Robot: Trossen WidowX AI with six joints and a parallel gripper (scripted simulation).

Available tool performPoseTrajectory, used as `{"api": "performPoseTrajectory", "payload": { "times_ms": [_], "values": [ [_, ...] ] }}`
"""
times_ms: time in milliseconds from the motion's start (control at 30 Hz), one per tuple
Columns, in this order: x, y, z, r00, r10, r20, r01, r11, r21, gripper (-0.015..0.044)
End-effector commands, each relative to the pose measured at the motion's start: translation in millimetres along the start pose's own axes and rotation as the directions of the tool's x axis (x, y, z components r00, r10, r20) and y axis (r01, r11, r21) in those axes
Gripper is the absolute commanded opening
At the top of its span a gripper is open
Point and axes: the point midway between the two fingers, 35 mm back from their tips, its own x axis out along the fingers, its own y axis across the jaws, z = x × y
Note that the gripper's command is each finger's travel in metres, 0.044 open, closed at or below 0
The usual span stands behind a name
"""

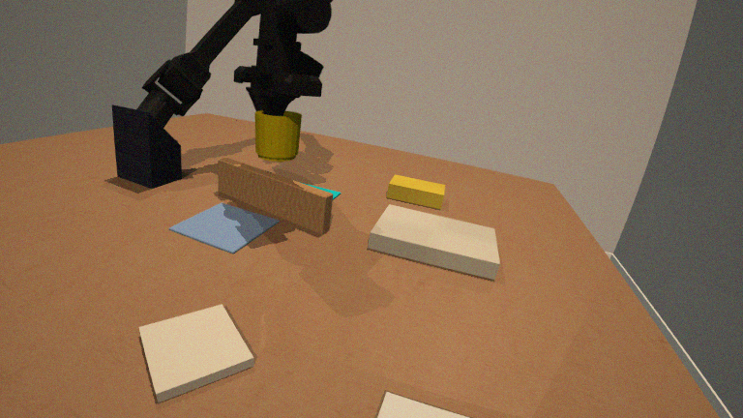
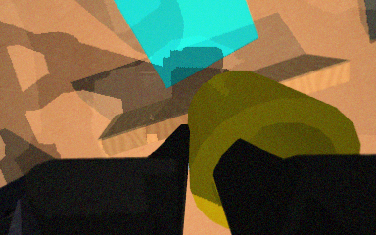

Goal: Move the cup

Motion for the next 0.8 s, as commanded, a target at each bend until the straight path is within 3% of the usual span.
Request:
{"api": "performPoseTrajectory", "payload": {
  "times_ms": [0,767],
  "values": [
    [-0.6,3.5,9.5,1.000,0.000,0.005,0.000,1.000,0.003,0.0000],
    [-2.0,27.4,65.9,1.000,0.001,0.008,-0.001,1.000,0.002,0.0000]
  ]
}}
